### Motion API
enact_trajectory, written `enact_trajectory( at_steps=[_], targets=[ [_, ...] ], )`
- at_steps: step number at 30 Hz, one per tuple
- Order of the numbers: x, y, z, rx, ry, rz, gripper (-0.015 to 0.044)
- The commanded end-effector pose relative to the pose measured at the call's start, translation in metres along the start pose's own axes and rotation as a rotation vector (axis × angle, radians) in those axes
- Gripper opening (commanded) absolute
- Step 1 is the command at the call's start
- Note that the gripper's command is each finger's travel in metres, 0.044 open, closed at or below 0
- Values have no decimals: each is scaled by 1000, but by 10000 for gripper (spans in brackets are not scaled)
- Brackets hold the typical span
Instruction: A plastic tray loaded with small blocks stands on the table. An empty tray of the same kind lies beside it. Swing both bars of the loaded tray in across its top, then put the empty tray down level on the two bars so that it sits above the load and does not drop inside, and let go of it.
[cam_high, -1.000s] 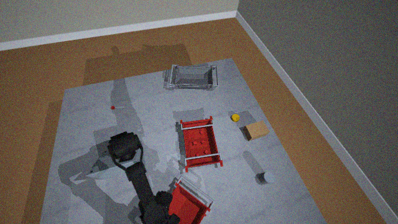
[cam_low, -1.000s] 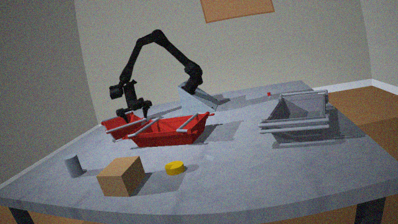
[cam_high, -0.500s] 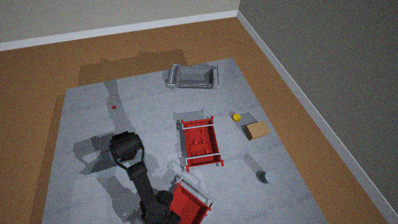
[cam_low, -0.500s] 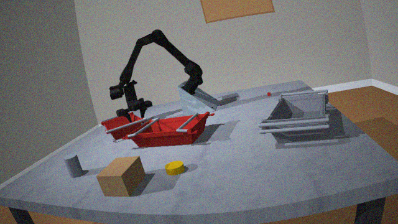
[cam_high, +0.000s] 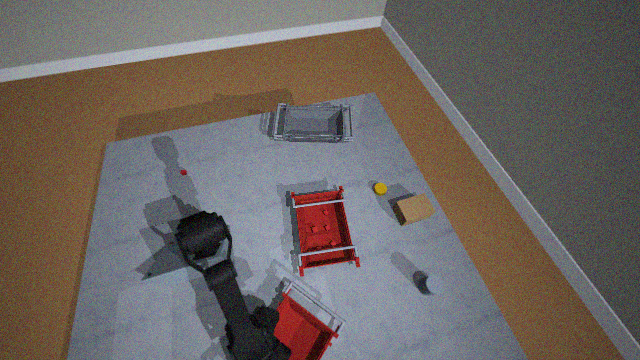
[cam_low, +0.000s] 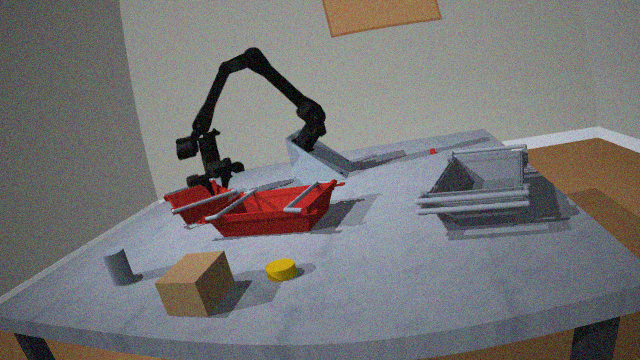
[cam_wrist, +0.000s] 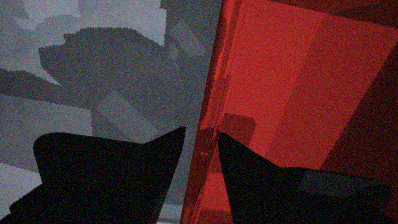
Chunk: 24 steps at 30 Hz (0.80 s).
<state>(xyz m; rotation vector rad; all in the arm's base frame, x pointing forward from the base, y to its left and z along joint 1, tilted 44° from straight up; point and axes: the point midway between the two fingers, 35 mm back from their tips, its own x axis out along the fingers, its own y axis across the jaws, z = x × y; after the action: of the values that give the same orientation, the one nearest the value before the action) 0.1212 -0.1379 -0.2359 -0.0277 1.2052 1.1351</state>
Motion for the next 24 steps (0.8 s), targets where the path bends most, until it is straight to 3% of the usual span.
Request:
enact_trajectory(
  at_steps=[1, 16, 24],
  targets=[
    [0, 2, 1, 5, -2, 6, 121],
    [-1, 1, 0, 5, -2, 6, 21],
    [-50, -1, 0, 6, -1, 6, 0]
  ],
)
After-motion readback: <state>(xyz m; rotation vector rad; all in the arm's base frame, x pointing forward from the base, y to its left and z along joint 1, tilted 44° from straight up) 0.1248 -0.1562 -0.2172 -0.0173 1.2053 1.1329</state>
